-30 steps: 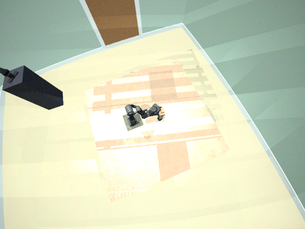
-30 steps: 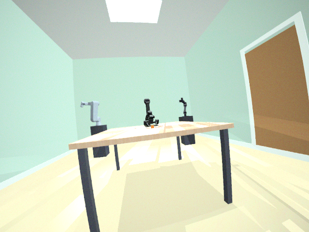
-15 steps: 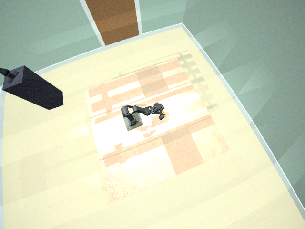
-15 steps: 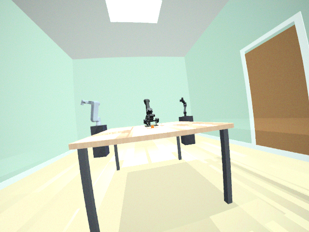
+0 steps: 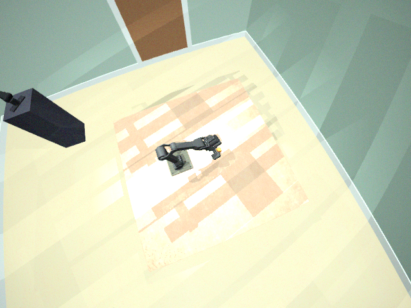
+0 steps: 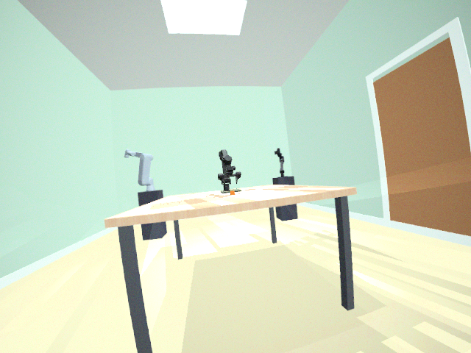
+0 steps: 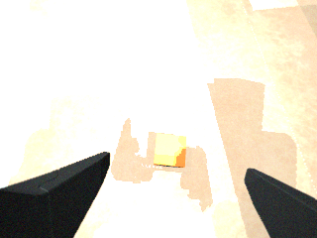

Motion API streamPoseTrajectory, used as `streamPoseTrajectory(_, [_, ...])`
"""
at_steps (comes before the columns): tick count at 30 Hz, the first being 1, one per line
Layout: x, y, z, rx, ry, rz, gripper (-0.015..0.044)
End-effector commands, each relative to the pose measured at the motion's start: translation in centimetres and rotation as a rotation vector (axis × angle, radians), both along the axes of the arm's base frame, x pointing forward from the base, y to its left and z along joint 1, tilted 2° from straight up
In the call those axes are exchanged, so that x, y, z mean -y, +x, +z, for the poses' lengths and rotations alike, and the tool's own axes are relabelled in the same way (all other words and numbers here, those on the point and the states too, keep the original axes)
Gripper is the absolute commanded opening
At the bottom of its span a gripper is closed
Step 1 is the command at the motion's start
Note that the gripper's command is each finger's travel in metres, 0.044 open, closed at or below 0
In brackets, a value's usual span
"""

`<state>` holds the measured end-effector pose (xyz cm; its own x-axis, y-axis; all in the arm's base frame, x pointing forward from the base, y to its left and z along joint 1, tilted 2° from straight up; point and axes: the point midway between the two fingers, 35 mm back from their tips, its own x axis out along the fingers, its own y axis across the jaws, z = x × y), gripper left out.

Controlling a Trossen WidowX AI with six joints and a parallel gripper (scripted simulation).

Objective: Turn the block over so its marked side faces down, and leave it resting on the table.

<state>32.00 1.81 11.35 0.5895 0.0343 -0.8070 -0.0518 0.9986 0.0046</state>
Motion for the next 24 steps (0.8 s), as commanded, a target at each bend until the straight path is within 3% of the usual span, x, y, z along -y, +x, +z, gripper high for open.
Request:
streamPoseTrajectory(1, [0.0,-0.6,0.2,-0.032,0.001,0.002,0.044])
streamPoseTrajectory(5, [-0.1,-0.1,0.5,-0.079,-0.002,0.003,0.044])
streamPoseTrajectory(19, [-0.4,3.2,2.4,-0.535,-0.026,0.006,0.044])
streamPoseTrajectory(24, [-0.5,3.3,2.5,-0.557,-0.026,0.006,0.044])
